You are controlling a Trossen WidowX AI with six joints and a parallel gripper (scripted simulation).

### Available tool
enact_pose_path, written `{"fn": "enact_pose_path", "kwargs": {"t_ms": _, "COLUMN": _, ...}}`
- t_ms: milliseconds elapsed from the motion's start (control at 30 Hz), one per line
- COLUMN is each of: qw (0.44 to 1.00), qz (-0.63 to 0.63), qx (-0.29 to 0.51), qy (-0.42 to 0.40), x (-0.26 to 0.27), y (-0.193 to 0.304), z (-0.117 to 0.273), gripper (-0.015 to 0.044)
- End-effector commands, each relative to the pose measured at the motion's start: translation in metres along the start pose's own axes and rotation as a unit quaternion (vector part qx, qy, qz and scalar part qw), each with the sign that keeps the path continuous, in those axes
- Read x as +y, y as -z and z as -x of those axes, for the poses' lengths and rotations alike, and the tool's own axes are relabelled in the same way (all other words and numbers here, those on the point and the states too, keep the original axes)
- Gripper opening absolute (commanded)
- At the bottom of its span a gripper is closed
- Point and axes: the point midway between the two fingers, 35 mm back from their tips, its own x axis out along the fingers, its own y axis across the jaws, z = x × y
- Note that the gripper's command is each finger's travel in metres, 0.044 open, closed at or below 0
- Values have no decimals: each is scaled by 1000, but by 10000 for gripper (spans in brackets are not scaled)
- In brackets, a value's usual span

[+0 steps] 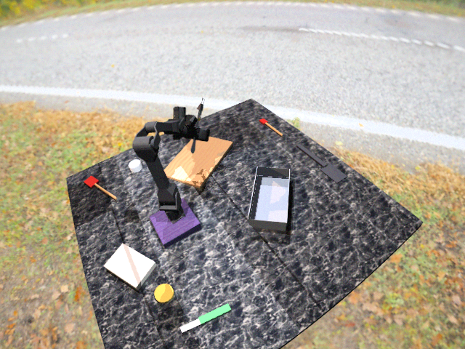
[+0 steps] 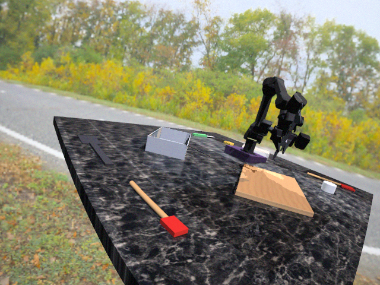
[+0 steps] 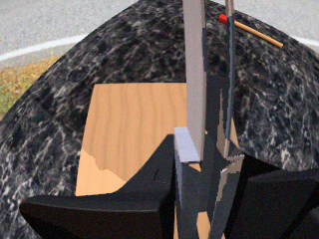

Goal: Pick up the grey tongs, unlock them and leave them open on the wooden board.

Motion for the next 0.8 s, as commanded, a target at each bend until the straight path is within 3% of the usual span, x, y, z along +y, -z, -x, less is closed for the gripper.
{"fn": "enact_pose_path", "kwargs": {"t_ms": 0, "qw": 999, "qz": -6, "qx": -33, "qy": 1, "x": -1, "y": 0, "z": 6, "gripper": -150}}
{"fn": "enact_pose_path", "kwargs": {"t_ms": 767, "qw": 982, "qz": -35, "qx": -184, "qy": 0, "x": -9, "y": 24, "z": 39, "gripper": -150}}
